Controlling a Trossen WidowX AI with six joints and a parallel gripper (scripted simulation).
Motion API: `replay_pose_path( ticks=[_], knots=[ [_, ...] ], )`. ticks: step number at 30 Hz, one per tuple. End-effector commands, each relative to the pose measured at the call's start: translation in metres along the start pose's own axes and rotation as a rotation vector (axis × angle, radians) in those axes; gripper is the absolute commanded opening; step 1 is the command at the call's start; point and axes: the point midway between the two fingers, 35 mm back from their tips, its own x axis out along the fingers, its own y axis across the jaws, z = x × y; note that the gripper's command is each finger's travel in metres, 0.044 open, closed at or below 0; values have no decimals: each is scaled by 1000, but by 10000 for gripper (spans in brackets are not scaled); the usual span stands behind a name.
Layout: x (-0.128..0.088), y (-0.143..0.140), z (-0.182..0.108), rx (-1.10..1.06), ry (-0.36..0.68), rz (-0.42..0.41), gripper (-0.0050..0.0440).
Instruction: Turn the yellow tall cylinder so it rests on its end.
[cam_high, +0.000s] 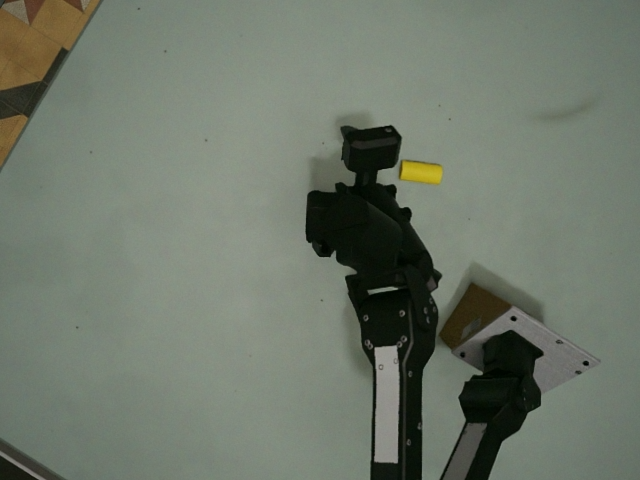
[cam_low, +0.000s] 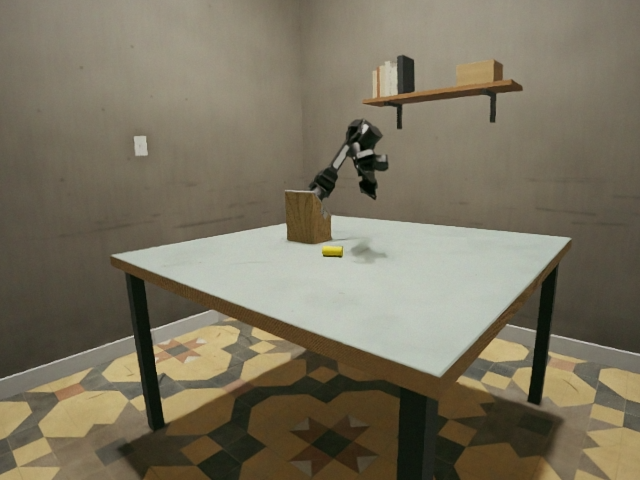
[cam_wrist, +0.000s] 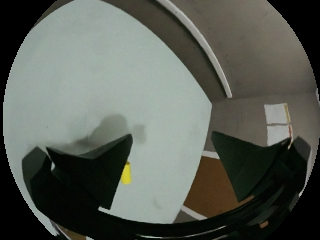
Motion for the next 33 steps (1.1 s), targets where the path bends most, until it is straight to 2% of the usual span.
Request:
replay_pose_path(
  ticks=[1,13,15,25,33],
  knots=[
    [21,-6,-33,7,30,107,440],
    [50,18,-117,113,-2,344,440],
    [50,18,-117,113,-2,344,440],
    [63,54,-174,245,-131,496,440],
    [67,73,-193,312,-210,538,440]
  ],
)
